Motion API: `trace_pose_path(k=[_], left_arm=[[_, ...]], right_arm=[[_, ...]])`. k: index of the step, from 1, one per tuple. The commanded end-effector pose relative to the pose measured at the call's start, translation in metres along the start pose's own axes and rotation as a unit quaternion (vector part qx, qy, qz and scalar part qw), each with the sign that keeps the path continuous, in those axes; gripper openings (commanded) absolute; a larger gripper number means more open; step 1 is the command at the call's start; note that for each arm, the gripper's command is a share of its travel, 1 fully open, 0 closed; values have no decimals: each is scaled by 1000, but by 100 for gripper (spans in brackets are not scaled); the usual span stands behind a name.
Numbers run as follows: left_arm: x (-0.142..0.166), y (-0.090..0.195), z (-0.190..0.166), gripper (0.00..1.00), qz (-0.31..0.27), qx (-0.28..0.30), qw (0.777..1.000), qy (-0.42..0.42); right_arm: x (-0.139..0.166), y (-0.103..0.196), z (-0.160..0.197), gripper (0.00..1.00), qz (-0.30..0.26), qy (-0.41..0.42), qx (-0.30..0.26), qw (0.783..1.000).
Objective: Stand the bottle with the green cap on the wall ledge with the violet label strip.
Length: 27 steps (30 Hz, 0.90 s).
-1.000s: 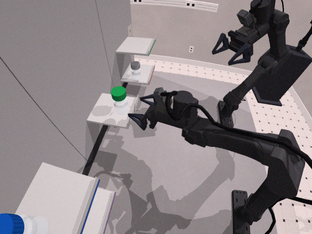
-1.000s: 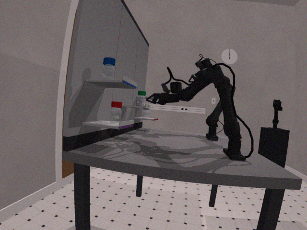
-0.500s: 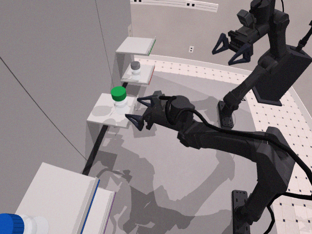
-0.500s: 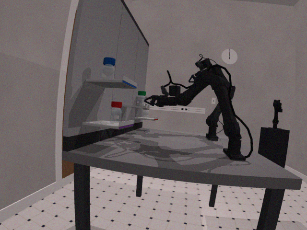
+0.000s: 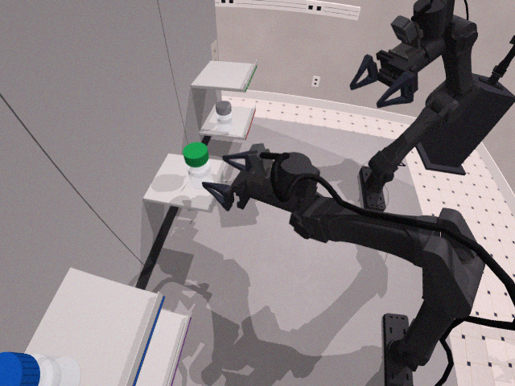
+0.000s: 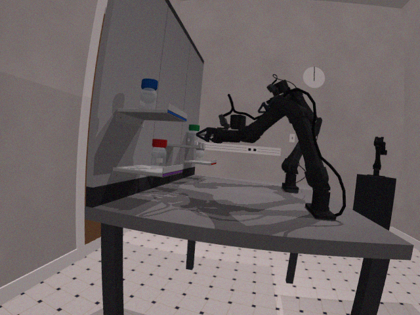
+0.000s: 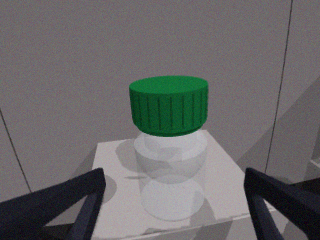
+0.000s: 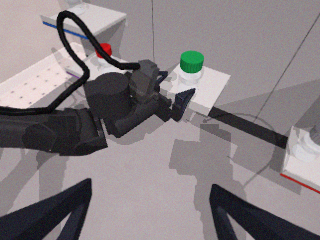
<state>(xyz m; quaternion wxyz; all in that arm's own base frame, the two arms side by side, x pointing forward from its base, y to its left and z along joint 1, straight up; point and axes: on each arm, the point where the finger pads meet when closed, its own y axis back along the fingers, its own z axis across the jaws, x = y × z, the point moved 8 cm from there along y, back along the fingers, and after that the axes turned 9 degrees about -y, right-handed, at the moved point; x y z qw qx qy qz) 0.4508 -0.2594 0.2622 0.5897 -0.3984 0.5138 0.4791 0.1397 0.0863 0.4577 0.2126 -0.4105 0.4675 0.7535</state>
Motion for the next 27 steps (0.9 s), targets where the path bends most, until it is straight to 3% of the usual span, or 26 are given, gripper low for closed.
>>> trace_pose_path(k=[1,27], left_arm=[[-20,-9,7,94,-14,-3,1000,0],[-21,-42,8,94,-15,-3,1000,0]], right_arm=[[-3,6,2,89,-3,0,-1,1000],[-3,6,2,89,-3,0,-1,1000]])
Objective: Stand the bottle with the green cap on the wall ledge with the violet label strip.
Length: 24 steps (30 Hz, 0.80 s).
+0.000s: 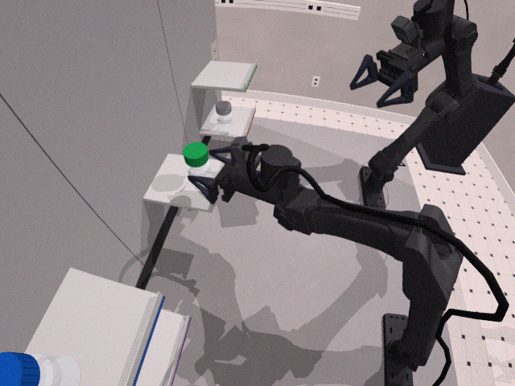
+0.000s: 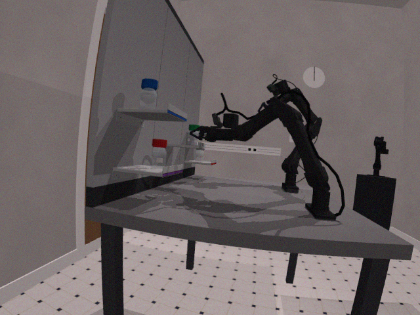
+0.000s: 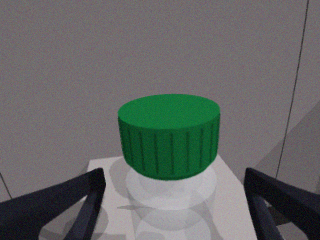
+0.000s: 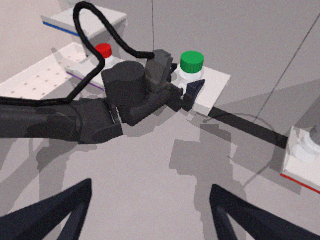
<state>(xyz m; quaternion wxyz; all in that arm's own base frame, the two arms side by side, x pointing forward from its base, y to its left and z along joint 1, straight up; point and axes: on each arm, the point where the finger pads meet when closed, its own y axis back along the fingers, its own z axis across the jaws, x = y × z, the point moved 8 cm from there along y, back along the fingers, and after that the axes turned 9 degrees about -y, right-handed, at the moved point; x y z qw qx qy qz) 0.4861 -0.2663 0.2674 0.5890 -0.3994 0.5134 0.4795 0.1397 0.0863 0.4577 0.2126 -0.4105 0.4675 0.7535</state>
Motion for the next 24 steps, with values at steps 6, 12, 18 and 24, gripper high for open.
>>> trace_pose_path(k=[6,12,18,24], left_arm=[[-20,-10,7,94,-19,-2,1000,1],[-21,-10,8,94,-22,-3,1000,2],[-21,-10,8,68,-22,-4,1000,2],[-18,-8,5,60,-20,-3,1000,2]], right_arm=[[-3,6,2,89,-3,0,-1,1000],[-3,6,2,89,-3,0,-1,1000],[-3,6,2,89,-3,0,-1,1000],[-3,6,2,89,-3,0,-1,1000]])
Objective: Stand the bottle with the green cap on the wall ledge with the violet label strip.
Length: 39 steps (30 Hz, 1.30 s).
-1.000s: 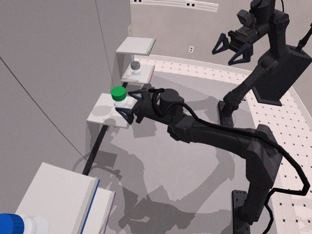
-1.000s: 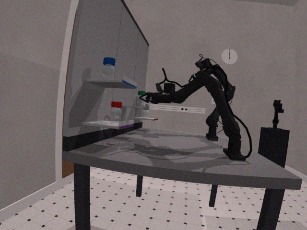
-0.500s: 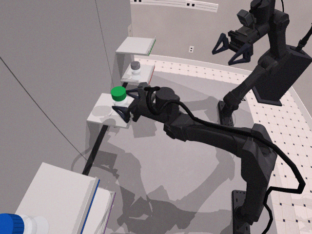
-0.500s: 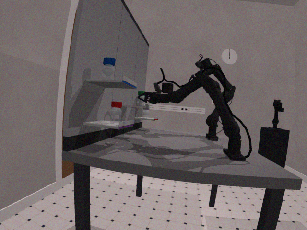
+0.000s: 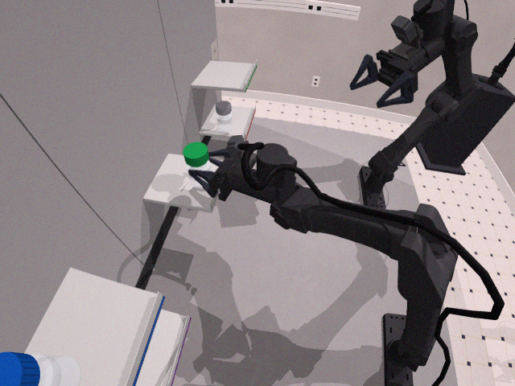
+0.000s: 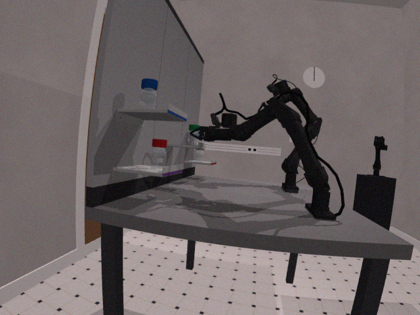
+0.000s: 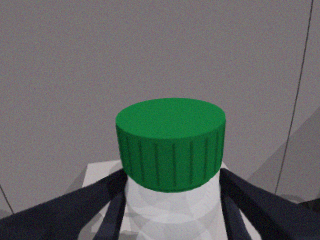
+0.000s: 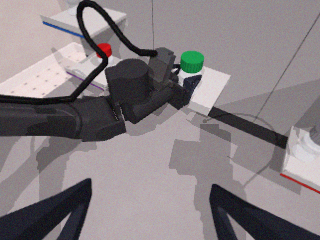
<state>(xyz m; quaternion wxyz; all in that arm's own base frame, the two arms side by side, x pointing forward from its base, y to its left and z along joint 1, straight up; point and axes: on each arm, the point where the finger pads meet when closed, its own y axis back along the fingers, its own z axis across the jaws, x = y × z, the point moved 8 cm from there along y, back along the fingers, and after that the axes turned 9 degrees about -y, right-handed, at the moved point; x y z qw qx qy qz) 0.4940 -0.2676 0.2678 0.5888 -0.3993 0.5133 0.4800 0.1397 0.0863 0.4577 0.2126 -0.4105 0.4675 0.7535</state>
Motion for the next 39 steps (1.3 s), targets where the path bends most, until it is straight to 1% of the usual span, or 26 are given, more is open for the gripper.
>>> trace_pose_path(k=[1,4,6,7,10,14,18,21,23,26,28,35,39], left_arm=[[-18,0,4,60,-20,-3,1000,2],[-18,0,4,57,-20,-3,1000,2],[-18,0,4,57,-20,-3,1000,2],[-23,2,5,55,-25,-4,1000,4],[-23,2,5,51,-25,-4,1000,4],[-23,2,5,6,-25,-4,1000,4],[-33,2,6,51,-24,-4,1000,3],[-51,3,9,52,-24,-4,1000,3],[-51,3,9,52,-24,-4,1000,3],[-78,5,14,52,-24,-4,1000,3],[-88,6,15,52,-24,-4,1000,3],[-109,5,18,52,-19,-4,1000,-2],[-111,5,18,52,-19,-4,1000,-2]], right_arm=[[-3,6,2,89,-3,0,-1,1000],[-3,6,2,89,-3,0,-1,1000],[-3,6,2,89,-3,0,-1,1000],[-3,6,2,89,-3,0,-1,1000],[-3,6,2,89,-3,0,-1,1000],[-3,6,2,89,-3,0,-1,1000],[-3,6,2,89,-3,0,-1,1000],[-3,6,2,89,-3,0,-1,1000],[-3,6,2,89,-3,0,-1,1000],[-3,6,2,89,-3,0,-1,1000],[-3,6,2,89,-3,0,-1,1000],[-3,6,2,89,-3,0,-1,1000],[-3,6,2,89,-3,0,-1,1000]])
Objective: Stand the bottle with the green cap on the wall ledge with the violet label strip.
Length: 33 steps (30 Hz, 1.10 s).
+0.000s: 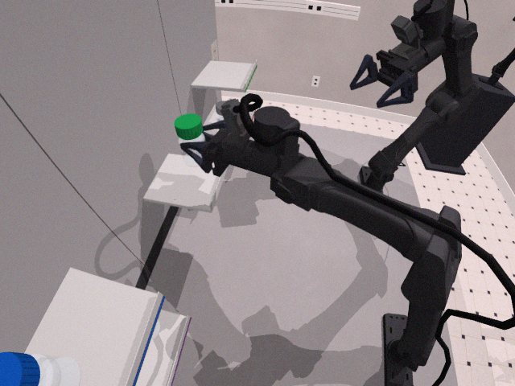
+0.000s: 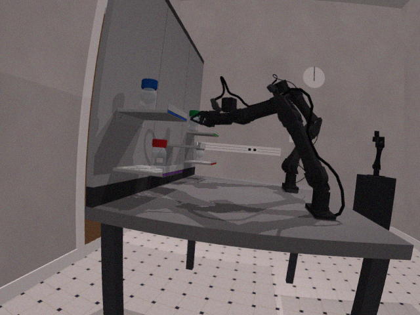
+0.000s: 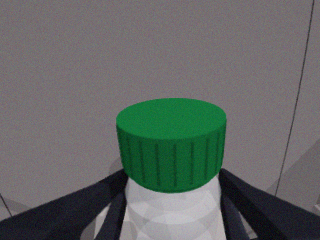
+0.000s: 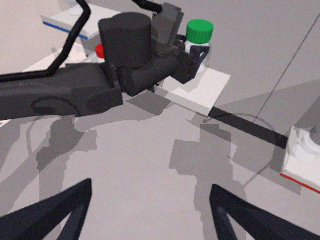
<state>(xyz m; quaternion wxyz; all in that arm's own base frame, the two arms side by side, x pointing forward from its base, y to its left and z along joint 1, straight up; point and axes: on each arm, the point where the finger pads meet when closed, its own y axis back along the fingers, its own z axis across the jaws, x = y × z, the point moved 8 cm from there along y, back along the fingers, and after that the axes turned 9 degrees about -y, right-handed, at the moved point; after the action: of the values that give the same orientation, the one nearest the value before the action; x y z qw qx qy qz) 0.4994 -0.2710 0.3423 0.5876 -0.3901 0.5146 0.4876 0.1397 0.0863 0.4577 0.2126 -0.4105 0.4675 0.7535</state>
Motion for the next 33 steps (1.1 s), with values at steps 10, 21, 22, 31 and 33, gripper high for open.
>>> trace_pose_path(k=[10,21,22,31,33], left_arm=[[-45,12,11,52,-55,17,998,-1],[-48,36,98,52,-91,54,994,29],[-47,41,108,52,-94,55,994,30],[-35,119,217,52,-122,53,990,36],[-27,145,239,52,-126,49,990,39]], right_arm=[[-3,6,2,89,-3,0,-1,1000],[-11,0,3,89,-15,1,0,1000],[-16,-3,5,89,-22,2,-4,1000],[-69,-104,64,89,-33,44,-81,995],[-73,-131,83,89,-27,54,-99,993]])
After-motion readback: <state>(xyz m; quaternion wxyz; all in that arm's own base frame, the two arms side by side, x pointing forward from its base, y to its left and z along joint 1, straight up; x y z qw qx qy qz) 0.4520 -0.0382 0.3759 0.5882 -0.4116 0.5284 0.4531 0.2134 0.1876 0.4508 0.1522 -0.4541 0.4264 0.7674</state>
